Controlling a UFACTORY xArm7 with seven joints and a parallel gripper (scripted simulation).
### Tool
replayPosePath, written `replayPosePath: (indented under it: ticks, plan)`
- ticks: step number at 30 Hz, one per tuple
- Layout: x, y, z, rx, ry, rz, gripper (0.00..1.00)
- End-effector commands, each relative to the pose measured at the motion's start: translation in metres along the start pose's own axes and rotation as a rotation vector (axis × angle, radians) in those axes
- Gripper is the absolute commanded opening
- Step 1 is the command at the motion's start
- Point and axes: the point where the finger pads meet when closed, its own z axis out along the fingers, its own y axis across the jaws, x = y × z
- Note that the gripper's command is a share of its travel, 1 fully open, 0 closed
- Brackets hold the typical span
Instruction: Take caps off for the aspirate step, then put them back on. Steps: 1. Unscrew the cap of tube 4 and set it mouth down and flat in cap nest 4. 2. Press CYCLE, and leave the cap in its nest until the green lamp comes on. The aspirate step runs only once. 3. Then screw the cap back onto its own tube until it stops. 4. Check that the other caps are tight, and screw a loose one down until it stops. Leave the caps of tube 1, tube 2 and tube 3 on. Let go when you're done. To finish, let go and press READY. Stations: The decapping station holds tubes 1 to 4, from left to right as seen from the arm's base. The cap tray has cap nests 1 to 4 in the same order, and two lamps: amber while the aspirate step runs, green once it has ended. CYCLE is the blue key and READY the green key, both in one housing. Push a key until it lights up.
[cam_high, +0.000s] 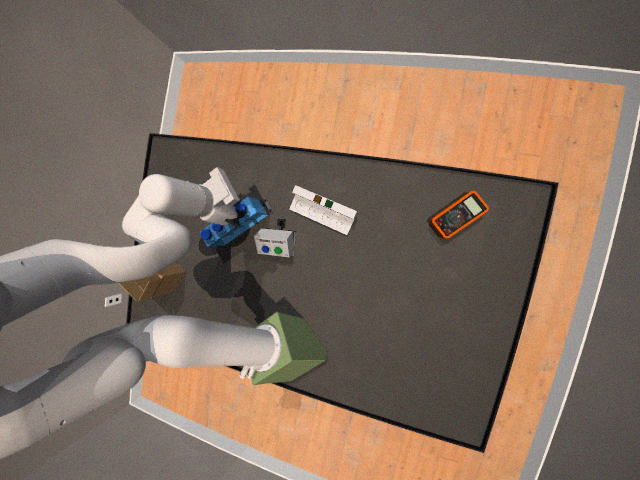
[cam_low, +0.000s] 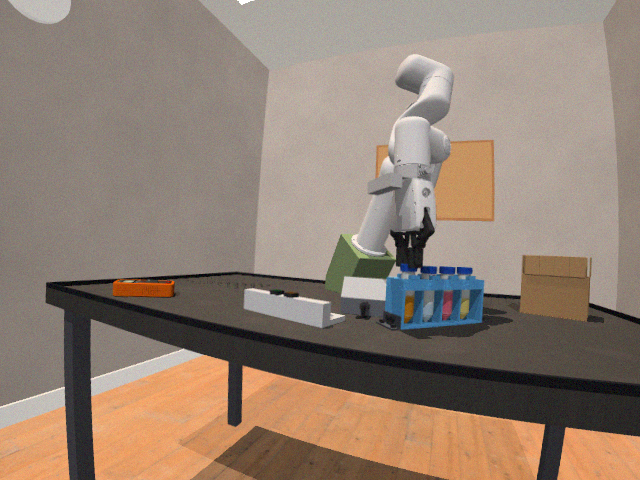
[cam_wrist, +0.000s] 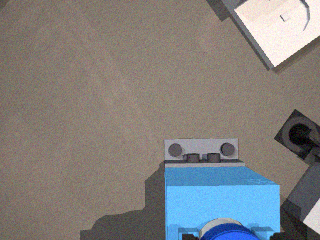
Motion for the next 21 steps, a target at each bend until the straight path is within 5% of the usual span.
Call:
replayPosePath:
  ticks: [1, 13, 21]
  plan:
    - [0.001, -0.001, -0.001, 0.004, 0.002, 0.000, 0.00]
    - [0.001, -0.002, -0.037, 0.004, 0.002, 0.000, 0.00]
    - [0.007, 0.004, -0.037, 0.004, 0.002, -0.083, 0.00]
